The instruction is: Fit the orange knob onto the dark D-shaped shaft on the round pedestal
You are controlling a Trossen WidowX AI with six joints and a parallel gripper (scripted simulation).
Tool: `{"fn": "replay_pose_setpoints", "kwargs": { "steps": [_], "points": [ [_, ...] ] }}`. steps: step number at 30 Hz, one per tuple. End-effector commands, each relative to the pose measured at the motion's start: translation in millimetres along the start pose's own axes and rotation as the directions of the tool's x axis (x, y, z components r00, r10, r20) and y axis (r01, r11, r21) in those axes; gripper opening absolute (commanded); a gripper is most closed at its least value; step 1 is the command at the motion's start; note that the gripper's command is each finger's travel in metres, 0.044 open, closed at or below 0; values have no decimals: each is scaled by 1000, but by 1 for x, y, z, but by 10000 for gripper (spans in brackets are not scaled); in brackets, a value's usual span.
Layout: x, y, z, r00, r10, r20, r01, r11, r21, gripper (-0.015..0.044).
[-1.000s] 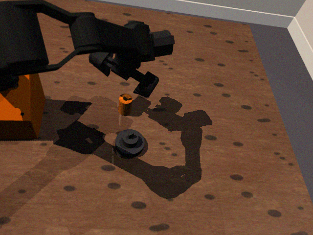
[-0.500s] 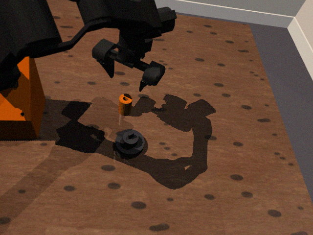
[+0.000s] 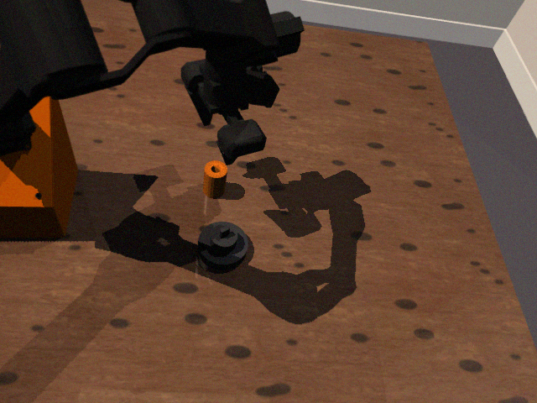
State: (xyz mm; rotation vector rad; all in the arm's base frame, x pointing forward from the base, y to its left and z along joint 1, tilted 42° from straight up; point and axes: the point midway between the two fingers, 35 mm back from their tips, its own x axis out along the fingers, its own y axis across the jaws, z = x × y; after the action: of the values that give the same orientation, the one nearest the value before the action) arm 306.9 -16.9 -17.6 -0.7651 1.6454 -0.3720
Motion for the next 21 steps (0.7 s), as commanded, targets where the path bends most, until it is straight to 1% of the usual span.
{"fn": "replay_pose_setpoints", "kwargs": {
  "steps": [1, 13, 14, 17, 21],
  "points": [
    [1, -1, 1, 1000, -7, 4, 5, 941, 339, 440],
    [1, -1, 1, 1000, -7, 4, 5, 941, 339, 440],
    [3, -1, 1, 1000, -7, 4, 5, 940, 342, 440],
    [30, -1, 1, 1000, -8, 4, 7, 929, 369, 440],
    [33, -1, 1, 1000, -9, 4, 7, 928, 371, 440]
  ]
}}
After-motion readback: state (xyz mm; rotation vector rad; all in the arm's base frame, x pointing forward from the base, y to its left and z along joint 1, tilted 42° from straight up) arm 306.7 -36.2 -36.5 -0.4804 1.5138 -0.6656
